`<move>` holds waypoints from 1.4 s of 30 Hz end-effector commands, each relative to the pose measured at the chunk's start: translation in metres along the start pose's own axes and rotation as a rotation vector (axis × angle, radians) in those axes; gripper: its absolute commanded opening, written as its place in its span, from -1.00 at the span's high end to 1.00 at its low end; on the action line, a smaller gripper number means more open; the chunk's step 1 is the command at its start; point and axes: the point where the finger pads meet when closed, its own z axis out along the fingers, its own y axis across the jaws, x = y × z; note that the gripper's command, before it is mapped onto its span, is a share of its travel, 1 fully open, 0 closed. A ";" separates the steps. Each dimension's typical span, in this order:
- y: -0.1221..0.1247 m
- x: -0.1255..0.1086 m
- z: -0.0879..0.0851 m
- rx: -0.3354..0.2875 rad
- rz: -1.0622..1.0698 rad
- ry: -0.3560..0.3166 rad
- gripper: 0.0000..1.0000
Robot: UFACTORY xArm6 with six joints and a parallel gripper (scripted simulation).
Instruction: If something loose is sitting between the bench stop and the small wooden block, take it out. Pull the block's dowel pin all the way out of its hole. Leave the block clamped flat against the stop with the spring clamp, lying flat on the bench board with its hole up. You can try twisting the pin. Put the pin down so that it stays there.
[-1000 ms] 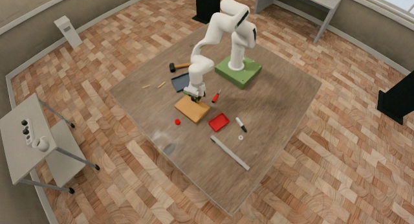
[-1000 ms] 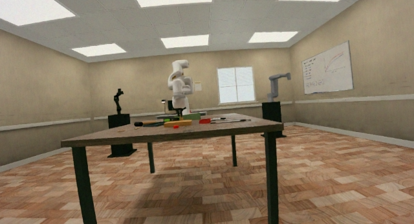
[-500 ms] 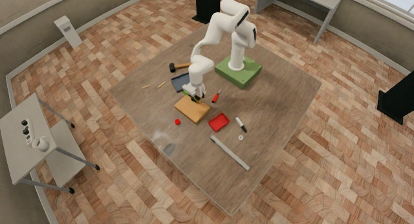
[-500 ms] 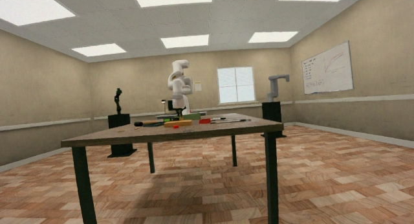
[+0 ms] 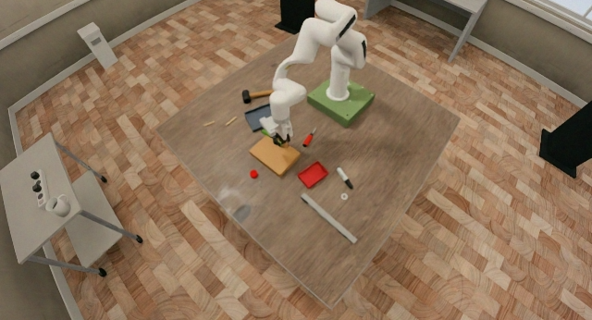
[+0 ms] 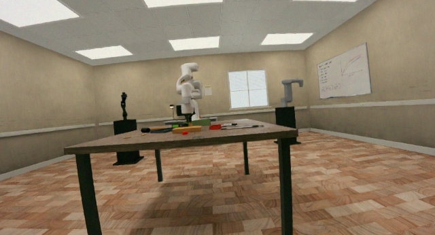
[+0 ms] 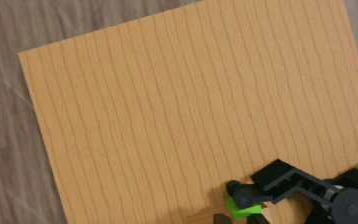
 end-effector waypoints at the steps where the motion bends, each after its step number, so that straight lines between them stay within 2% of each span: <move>1: -0.001 0.002 -0.002 -0.002 0.057 0.008 1.00; 22: -0.001 0.002 -0.003 0.000 0.423 0.008 1.00; 42: -0.001 0.002 -0.004 -0.002 0.049 0.008 1.00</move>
